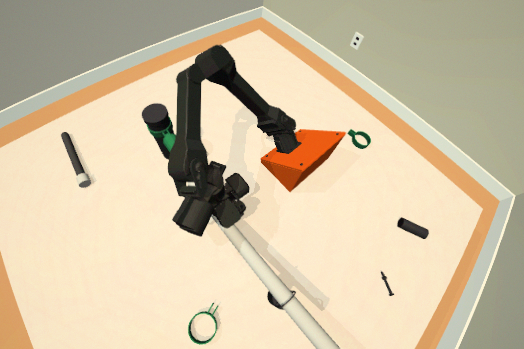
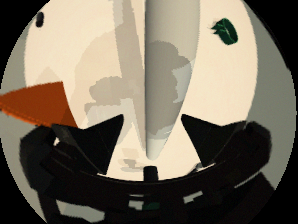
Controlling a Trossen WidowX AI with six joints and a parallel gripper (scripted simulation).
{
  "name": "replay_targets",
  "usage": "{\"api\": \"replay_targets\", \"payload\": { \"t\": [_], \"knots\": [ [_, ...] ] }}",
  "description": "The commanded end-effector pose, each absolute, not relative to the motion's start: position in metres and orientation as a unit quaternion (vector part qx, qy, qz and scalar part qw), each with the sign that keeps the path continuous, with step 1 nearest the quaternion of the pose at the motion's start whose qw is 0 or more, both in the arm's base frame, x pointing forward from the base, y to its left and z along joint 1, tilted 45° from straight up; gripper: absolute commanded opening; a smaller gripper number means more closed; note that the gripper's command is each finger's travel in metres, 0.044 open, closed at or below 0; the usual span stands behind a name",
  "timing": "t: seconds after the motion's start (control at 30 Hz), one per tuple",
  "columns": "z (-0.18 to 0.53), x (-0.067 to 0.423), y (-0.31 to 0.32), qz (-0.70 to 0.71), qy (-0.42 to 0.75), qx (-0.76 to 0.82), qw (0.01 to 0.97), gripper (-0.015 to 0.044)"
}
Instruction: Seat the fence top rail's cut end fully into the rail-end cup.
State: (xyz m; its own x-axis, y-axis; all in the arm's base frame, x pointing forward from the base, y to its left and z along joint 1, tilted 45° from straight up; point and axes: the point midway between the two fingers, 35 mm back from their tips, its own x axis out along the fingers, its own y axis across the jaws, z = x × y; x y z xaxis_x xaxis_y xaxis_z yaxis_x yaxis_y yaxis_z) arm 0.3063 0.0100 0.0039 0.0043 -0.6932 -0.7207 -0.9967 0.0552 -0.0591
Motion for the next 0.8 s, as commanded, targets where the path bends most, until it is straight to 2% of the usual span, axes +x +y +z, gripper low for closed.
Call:
{"api": "replay_targets", "payload": {
  "t": [0.0,0.03,0.37,0.67,0.77],
  "knots": [
    [-0.0006,0.3050,0.0044,0.249,0.661,-0.641,0.300,0.0440],
    [-0.0006,0.3050,0.0044,0.249,0.661,-0.641,0.300,0.0440],
    [-0.0008,0.3054,0.0045,0.249,0.661,-0.641,0.300,0.0177],
    [-0.0008,0.3054,0.0045,0.249,0.661,-0.641,0.300,0.0118],
    [0.0009,0.3060,0.0061,0.250,0.661,-0.641,0.300,0.0039]
  ]
}}
